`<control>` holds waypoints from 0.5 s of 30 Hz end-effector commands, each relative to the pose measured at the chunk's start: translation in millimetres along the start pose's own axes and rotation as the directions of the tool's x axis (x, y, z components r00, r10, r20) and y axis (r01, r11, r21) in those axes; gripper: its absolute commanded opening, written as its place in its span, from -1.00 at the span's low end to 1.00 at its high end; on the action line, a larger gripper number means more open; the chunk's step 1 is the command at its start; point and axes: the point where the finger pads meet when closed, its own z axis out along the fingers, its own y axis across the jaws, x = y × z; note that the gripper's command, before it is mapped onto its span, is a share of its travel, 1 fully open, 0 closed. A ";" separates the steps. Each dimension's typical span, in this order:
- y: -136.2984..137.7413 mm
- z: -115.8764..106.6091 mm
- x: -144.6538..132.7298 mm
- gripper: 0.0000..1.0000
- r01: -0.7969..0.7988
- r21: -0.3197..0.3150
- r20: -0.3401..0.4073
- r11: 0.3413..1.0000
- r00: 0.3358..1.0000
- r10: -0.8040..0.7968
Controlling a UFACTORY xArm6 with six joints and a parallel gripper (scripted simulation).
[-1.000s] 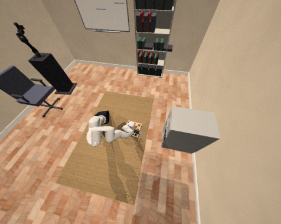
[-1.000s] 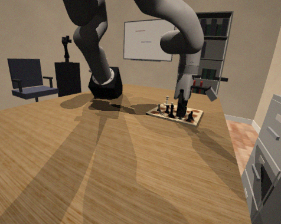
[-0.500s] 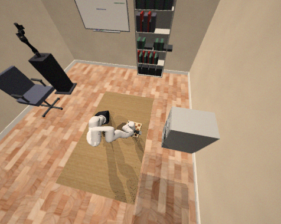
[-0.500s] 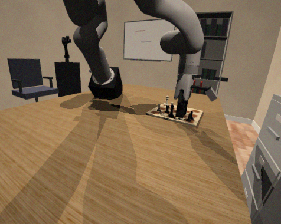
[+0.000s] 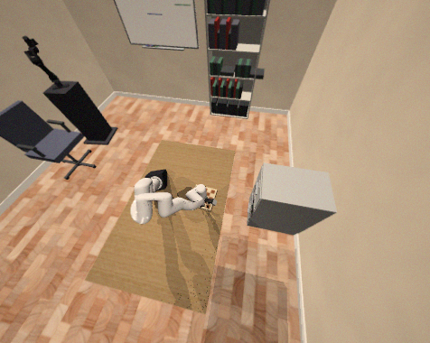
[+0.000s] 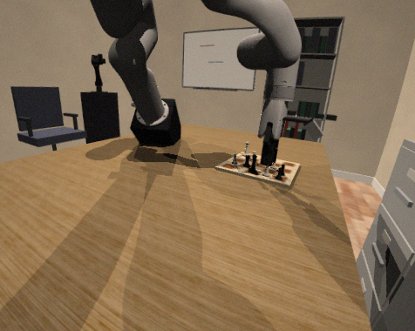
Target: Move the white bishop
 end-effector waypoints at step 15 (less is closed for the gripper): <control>0.1 -66.7 1.3 -0.25 -0.001 0.001 -0.004 1.000 1.000 0.001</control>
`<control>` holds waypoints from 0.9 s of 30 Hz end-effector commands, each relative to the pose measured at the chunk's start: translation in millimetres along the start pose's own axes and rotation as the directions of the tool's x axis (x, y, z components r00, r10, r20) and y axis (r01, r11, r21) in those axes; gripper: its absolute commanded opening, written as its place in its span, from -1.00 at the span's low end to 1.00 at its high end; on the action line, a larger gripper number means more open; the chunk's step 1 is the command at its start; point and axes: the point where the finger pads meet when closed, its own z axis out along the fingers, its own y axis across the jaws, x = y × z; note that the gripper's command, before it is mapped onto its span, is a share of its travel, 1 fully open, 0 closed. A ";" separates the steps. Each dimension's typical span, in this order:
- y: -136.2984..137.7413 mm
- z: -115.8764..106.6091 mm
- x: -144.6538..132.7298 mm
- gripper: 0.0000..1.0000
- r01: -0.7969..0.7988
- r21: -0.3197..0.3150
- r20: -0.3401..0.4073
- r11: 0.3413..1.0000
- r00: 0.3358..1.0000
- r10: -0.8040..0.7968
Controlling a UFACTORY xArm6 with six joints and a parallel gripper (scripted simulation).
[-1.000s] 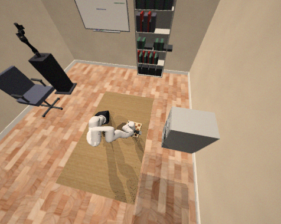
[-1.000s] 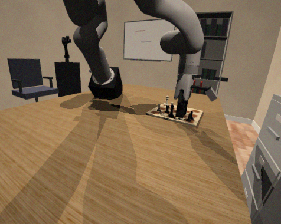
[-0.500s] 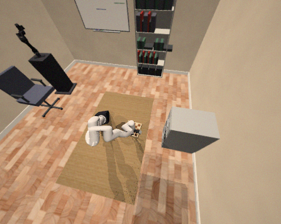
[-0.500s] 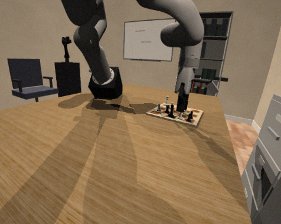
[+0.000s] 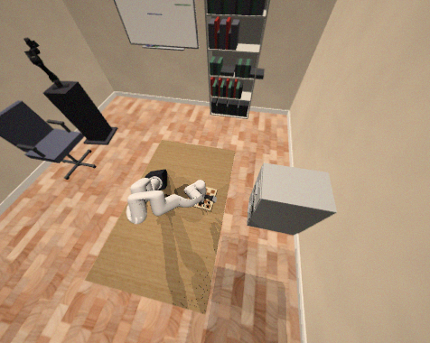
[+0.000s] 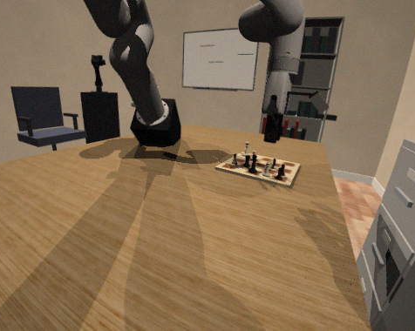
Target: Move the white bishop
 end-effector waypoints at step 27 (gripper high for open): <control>0.0 -5.9 0.7 1.00 -0.001 0.000 -0.002 1.000 1.000 0.001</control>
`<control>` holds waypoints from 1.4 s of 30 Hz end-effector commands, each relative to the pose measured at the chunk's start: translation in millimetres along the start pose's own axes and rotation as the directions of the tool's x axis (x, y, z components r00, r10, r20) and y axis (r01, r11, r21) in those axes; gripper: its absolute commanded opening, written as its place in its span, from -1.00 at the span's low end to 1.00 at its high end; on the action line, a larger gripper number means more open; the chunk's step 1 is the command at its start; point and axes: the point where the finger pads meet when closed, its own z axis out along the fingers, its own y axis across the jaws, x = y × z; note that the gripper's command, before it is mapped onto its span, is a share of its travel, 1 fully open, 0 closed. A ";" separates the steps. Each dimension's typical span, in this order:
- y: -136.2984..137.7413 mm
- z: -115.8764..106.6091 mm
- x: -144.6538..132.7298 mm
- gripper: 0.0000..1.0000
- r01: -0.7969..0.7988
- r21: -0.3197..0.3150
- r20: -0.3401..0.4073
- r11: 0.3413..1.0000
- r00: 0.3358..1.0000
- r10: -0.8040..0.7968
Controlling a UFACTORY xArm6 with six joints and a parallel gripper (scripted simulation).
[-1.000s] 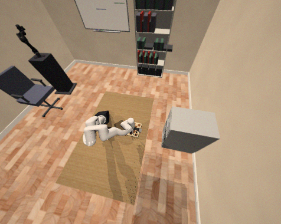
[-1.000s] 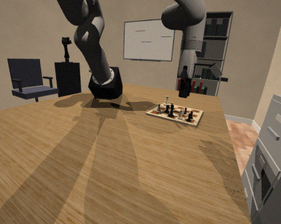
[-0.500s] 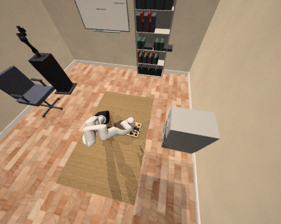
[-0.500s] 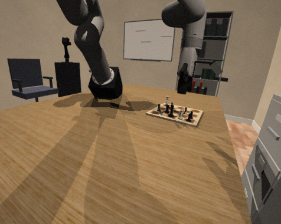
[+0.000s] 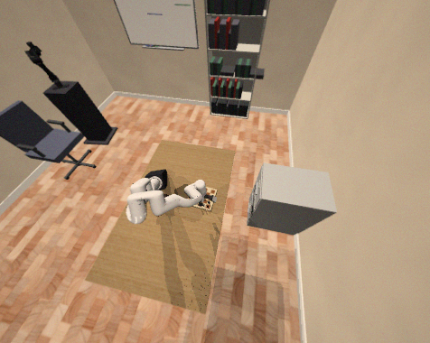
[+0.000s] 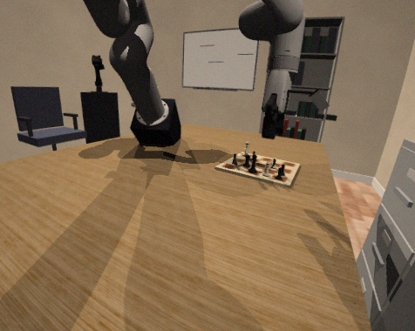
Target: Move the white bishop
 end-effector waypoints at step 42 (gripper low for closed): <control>0.0 -71.8 0.9 1.00 -0.001 0.002 -0.003 1.000 1.000 0.001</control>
